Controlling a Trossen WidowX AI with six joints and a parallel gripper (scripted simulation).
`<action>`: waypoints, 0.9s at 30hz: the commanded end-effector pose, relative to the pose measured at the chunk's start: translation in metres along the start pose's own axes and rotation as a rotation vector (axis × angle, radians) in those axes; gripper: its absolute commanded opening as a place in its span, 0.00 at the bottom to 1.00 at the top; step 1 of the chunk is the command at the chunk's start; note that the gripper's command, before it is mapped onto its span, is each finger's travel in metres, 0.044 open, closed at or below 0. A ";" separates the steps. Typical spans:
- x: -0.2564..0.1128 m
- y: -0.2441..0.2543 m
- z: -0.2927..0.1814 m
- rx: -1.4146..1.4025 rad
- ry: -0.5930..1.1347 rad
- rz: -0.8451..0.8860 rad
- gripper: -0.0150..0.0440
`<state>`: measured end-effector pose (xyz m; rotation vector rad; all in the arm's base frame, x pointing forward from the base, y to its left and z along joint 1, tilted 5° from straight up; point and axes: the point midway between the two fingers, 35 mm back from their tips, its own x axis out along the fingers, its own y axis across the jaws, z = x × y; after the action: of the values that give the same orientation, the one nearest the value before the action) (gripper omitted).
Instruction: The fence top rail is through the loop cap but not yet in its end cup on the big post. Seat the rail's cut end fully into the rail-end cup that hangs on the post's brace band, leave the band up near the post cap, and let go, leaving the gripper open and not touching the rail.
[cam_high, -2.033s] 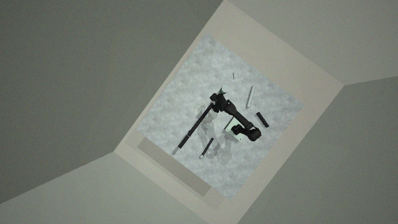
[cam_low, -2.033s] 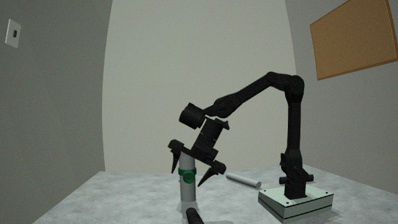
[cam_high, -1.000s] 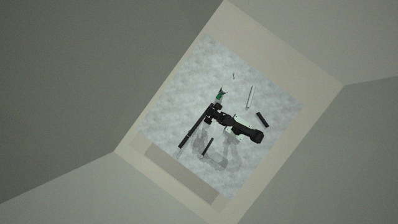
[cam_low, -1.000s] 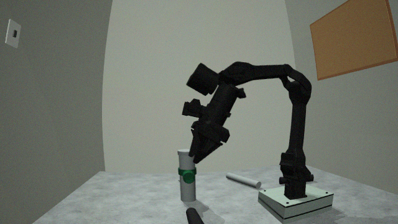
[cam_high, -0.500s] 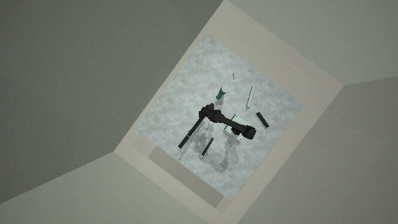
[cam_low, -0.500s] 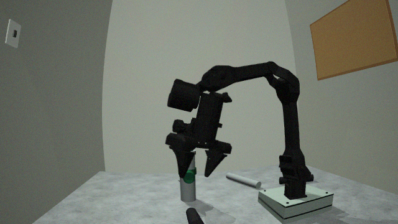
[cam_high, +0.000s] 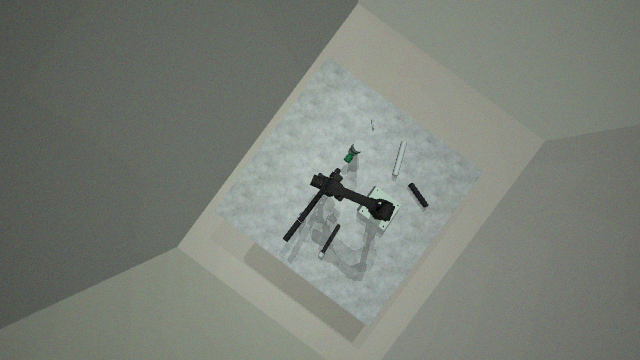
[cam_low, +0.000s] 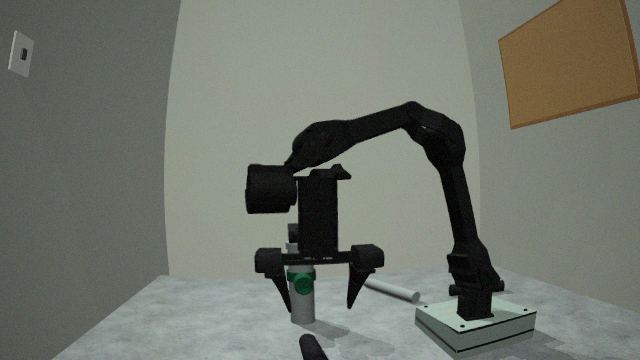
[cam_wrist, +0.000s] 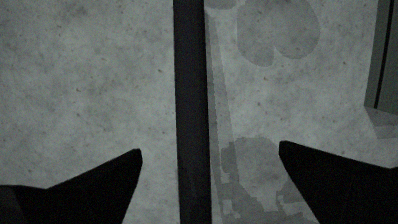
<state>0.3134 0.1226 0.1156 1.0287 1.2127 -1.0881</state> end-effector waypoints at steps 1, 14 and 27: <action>0.005 0.002 -0.001 0.017 0.003 0.000 1.00; 0.048 0.002 -0.001 0.017 0.003 0.000 1.00; 0.061 0.003 -0.002 0.017 0.003 0.000 1.00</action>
<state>0.3196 0.1210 0.0631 1.0549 1.1968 -1.0897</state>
